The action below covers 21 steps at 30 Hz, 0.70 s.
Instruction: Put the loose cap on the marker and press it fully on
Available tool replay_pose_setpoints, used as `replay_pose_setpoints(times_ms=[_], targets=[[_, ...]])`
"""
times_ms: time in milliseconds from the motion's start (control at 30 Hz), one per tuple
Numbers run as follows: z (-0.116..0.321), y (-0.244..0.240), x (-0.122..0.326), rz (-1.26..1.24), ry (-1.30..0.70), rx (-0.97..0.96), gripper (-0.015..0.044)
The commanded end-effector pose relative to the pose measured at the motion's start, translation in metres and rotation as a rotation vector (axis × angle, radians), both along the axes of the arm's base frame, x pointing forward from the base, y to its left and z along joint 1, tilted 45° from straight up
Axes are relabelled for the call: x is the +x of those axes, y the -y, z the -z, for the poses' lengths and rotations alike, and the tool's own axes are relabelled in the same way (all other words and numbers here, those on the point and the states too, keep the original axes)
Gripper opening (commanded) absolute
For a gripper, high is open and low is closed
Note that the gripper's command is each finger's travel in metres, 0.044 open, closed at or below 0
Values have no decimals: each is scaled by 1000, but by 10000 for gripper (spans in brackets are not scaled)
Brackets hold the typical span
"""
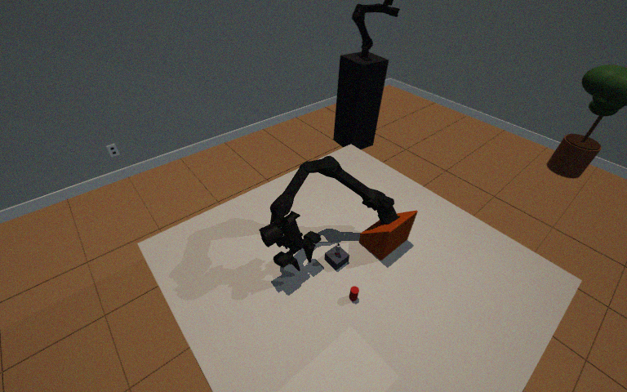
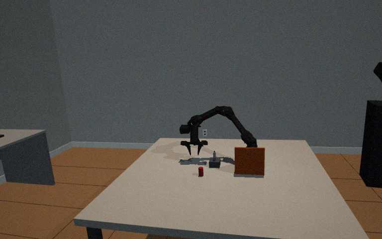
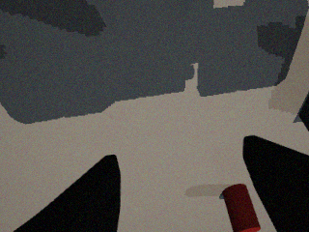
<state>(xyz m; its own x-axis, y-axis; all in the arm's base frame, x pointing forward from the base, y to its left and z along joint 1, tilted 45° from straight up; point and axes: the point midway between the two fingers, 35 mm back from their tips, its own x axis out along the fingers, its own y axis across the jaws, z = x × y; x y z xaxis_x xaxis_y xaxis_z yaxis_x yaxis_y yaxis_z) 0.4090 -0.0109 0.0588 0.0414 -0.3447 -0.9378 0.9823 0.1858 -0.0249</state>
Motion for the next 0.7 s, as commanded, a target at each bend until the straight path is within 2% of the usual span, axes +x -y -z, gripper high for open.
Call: replay_pose_setpoints(times_ms=[0,133,367,667], targets=[[30,-54,-17,-77,-60,-68,252],[57,-98,-40,-145,-103,-166,252],[103,-170,-106,-326,-106,-417,252],[113,-165,-111,-346,-100,-441,252]])
